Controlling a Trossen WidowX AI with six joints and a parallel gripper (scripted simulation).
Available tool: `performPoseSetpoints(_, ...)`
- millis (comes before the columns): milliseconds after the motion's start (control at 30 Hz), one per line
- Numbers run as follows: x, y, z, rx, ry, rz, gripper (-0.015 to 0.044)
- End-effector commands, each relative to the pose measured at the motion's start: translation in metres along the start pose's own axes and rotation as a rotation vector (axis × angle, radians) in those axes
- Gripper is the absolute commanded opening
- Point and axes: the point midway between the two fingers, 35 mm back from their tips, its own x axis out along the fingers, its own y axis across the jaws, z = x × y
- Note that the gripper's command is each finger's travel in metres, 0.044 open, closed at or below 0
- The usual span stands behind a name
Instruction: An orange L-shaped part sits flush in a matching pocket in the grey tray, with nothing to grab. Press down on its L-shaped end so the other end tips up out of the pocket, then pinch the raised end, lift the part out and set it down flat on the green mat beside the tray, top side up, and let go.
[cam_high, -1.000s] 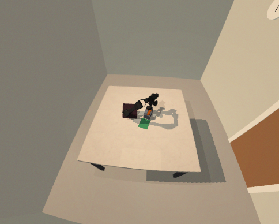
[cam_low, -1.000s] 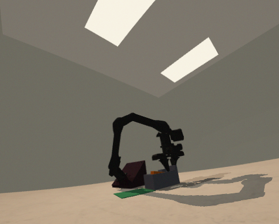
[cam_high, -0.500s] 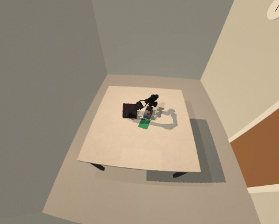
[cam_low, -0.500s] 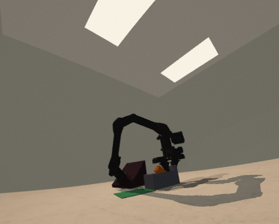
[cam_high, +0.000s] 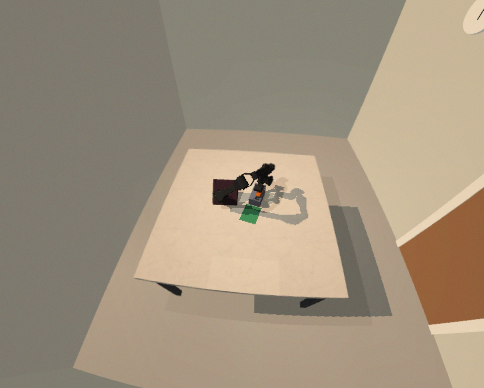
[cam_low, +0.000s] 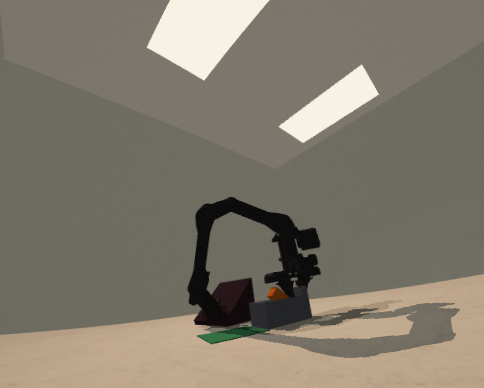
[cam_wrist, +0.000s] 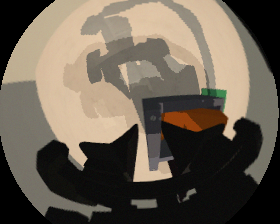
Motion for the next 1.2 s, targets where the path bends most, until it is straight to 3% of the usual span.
performPoseSetpoints(0, 0.000, 0.000, 0.000, 0.001, 0.001, 0.000, 0.0180)
performPoseSetpoints(433, -0.014, 0.010, -0.001, -0.008, 0.008, -0.010, 0.0180)
performPoseSetpoints(733, -0.104, 0.000, -0.001, -0.009, 0.010, -0.009, 0.0180)
performPoseSetpoints(1167, -0.102, 0.001, -0.002, -0.022, 0.001, -0.008, 0.0180)
